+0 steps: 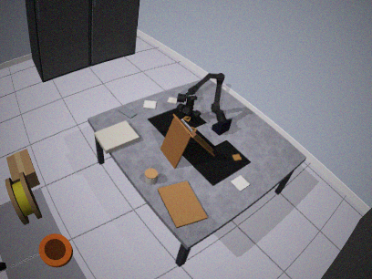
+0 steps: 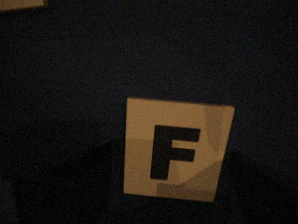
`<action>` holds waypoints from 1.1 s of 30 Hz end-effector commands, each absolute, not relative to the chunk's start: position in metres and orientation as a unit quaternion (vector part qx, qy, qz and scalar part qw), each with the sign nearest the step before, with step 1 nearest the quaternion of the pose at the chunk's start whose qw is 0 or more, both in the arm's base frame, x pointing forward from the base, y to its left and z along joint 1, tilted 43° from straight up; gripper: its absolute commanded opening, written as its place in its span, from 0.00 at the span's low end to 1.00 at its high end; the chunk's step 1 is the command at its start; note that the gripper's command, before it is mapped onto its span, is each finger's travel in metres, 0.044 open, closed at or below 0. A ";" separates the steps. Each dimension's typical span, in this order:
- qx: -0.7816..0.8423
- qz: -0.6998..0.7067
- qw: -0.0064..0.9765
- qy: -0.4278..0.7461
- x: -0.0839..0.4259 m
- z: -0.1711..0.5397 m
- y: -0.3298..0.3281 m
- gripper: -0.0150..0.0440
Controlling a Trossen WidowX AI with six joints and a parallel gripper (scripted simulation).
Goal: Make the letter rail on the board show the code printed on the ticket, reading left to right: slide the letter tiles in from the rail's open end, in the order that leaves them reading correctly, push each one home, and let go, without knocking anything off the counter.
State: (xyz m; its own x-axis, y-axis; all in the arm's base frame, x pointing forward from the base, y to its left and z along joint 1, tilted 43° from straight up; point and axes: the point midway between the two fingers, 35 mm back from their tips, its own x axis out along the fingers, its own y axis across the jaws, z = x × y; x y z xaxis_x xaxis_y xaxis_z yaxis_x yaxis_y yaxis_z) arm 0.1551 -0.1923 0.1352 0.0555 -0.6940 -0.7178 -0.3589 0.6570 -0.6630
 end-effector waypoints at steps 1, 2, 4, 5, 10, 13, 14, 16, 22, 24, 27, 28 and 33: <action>-0.391 -0.134 0.613 0.673 0.155 0.134 -0.192 0.74; -0.391 -0.134 0.613 0.673 0.155 0.134 -0.192 0.73; -0.391 -0.134 0.613 0.673 0.155 0.134 -0.192 0.71; -0.391 -0.134 0.613 0.673 0.155 0.134 -0.192 0.69; -0.391 -0.134 0.613 0.673 0.155 0.135 -0.192 0.61; -0.391 -0.134 0.613 0.673 0.155 0.137 -0.190 0.47; -0.391 -0.134 0.613 0.673 0.155 0.137 -0.190 0.43; -0.391 -0.134 0.613 0.673 0.154 0.138 -0.189 0.34; -0.391 -0.134 0.613 0.673 0.153 0.139 -0.186 0.25; -0.391 -0.134 0.613 0.673 0.153 0.139 -0.185 0.25; -0.391 -0.134 0.613 0.673 0.153 0.140 -0.183 0.25; -0.391 -0.134 0.613 0.673 0.152 0.140 -0.183 0.25; -0.391 -0.134 0.613 0.673 0.152 0.141 -0.180 0.25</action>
State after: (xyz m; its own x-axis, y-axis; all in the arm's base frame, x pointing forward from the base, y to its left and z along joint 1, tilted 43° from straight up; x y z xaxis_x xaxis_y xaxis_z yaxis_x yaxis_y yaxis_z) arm 0.1515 -0.1814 0.1388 0.0554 -0.6875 -0.7241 -0.3654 0.6610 -0.6554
